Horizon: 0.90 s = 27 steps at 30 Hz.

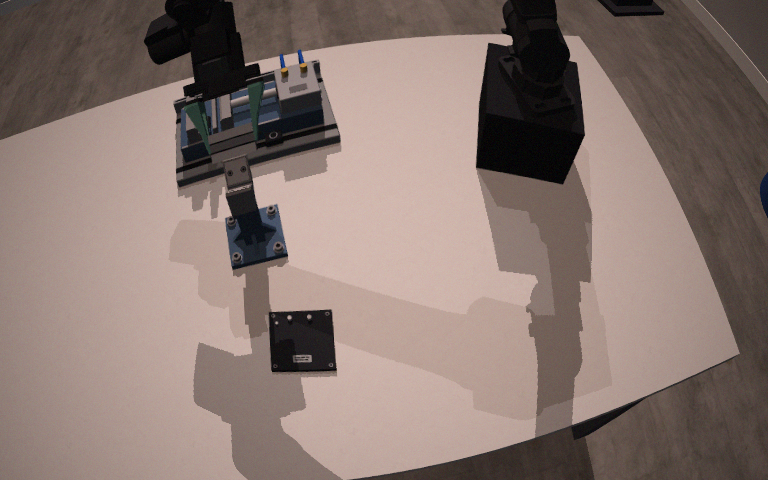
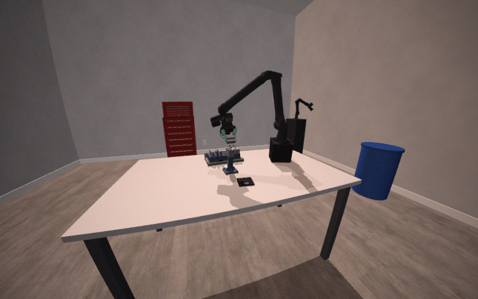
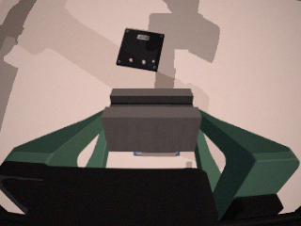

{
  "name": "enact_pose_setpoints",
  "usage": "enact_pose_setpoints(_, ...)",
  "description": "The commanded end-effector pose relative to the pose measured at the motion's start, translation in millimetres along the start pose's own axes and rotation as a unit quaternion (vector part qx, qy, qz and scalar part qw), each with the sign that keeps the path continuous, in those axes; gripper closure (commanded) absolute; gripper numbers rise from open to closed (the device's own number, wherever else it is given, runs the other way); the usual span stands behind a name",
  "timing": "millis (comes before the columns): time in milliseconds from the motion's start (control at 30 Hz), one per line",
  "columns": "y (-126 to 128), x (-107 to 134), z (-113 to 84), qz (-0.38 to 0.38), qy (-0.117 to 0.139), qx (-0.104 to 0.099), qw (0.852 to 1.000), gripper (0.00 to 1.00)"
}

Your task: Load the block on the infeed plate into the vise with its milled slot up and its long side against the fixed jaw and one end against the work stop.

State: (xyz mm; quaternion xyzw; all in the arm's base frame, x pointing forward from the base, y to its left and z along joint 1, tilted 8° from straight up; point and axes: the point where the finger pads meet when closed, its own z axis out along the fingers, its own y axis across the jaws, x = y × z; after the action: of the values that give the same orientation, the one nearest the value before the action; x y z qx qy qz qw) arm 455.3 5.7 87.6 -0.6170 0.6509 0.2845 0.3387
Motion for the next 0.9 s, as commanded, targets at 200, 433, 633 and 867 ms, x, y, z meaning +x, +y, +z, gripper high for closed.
enact_pose_setpoints(200,-27.1,-1.6,-9.2,-0.017,0.002,0.022,1.000,1.00)
enact_pose_setpoints(433,-28.9,-12.7,-13.6,-0.034,0.006,0.030,0.999,1.00)
enact_pose_setpoints(633,-18.1,5.9,9.0,-0.012,-0.001,0.010,1.000,1.00)
enact_pose_setpoints(867,-6.9,15.6,20.5,-0.001,-0.003,0.002,1.000,1.00)
